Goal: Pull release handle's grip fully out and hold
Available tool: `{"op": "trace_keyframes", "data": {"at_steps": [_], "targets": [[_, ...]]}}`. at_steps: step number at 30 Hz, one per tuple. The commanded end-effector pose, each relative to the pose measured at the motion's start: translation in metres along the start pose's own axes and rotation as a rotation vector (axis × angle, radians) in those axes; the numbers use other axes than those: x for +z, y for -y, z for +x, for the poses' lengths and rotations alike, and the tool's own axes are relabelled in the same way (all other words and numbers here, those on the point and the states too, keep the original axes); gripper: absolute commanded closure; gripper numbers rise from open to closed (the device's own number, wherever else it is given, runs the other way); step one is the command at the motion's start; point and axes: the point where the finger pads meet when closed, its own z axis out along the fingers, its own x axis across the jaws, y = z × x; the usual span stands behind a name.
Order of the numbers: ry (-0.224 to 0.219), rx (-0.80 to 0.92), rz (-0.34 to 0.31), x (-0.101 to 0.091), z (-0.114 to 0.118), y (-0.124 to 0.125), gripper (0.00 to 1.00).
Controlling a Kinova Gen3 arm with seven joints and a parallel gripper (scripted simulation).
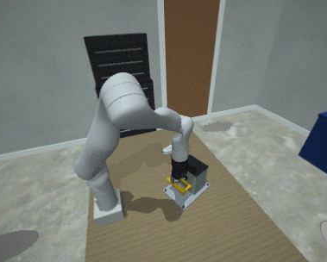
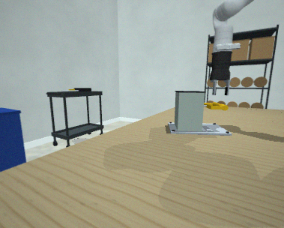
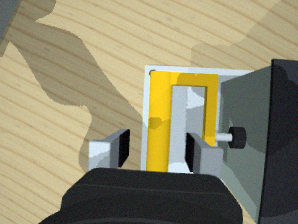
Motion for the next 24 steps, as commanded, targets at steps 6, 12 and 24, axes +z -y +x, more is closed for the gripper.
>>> {"op": "trace_keyframes", "data": {"at_steps": [6, 12, 24], "targets": [[0.003, -0.004, 0.004, 0.009, 0.000, 0.002, 0.09], [0.003, -0.004, 0.004, 0.016, 0.000, 0.002, 0.09], [0.003, -0.004, 0.004, 0.024, 0.000, 0.002, 0.09]]}}
